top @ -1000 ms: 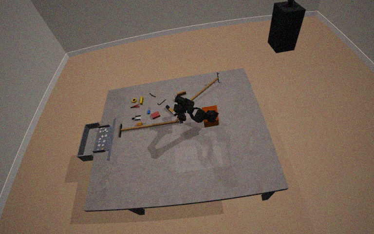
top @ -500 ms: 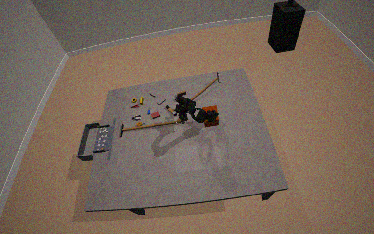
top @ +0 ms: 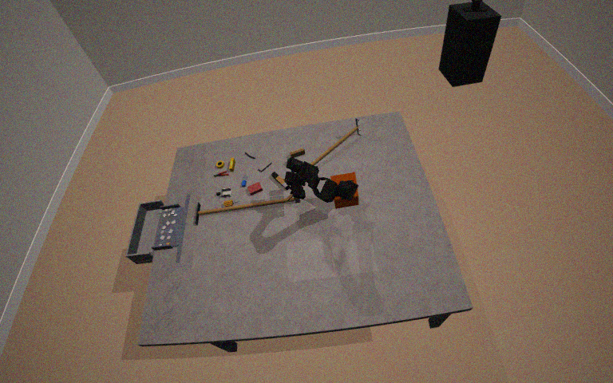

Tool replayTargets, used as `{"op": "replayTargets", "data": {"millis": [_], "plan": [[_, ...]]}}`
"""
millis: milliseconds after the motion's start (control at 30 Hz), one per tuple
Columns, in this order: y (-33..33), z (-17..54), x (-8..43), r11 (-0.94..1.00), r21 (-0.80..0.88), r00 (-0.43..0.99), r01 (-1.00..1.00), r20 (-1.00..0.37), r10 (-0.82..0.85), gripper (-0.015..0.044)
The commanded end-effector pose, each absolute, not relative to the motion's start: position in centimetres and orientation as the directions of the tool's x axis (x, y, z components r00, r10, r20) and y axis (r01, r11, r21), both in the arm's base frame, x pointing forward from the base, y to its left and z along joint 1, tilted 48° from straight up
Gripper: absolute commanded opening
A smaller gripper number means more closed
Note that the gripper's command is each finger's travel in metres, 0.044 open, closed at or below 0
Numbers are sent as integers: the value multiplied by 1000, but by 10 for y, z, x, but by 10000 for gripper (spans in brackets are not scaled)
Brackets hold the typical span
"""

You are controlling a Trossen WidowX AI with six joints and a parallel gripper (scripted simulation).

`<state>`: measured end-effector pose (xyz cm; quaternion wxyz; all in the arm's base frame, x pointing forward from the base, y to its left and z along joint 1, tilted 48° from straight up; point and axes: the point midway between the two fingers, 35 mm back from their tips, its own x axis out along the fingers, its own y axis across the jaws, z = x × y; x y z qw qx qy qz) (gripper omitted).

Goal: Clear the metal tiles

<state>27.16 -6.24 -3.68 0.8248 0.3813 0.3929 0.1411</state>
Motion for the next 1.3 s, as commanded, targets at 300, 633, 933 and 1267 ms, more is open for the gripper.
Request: {"op": "replayTargets", "data": {"millis": [300,633,933,1267], "plan": [[-67,-36,292,675,735,654,67,-544,527,0],[-68,-34,307,676,734,653,68,-545,526,0],[-68,-33,322,676,734,654,68,-544,525,0],[-67,-30,337,675,735,656,68,-543,525,0]]}}
